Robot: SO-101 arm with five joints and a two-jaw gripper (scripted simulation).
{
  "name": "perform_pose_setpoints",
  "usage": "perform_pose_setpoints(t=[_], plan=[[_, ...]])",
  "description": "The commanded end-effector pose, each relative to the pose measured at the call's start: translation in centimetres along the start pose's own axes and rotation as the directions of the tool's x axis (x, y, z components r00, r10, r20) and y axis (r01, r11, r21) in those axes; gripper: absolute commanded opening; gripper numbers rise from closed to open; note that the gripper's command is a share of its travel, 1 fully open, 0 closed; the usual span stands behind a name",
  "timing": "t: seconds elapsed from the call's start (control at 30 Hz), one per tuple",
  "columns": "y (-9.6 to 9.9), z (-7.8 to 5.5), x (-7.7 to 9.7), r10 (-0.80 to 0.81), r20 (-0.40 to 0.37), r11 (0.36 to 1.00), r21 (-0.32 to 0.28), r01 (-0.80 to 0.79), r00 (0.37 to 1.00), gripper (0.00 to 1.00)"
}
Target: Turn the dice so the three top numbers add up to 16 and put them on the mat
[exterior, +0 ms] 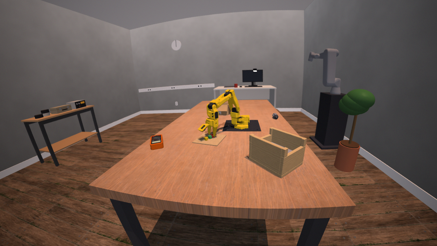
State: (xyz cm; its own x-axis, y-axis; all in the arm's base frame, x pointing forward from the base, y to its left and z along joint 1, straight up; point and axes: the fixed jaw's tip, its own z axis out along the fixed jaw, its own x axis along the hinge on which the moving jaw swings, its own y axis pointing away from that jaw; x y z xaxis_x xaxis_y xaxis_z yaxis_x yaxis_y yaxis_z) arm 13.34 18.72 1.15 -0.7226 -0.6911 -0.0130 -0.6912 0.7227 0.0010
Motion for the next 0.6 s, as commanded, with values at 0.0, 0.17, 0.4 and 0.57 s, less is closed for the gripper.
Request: perform_pose_setpoints(t=[0.0,0.17,0.4,0.57], plan=[[0.2,-0.7,0.1,0.000,-0.015,1.000,0.001,0.000,1.000,0.27],[0.2,-2.1,0.0,0.000,-0.015,1.000,0.001,0.000,1.000,0.27],[0.2,-4.2,0.1,0.000,-0.015,1.000,0.001,0.000,1.000,0.27],[0.1,-5.1,0.2,0.000,-0.015,1.000,0.001,0.000,1.000,0.27]])
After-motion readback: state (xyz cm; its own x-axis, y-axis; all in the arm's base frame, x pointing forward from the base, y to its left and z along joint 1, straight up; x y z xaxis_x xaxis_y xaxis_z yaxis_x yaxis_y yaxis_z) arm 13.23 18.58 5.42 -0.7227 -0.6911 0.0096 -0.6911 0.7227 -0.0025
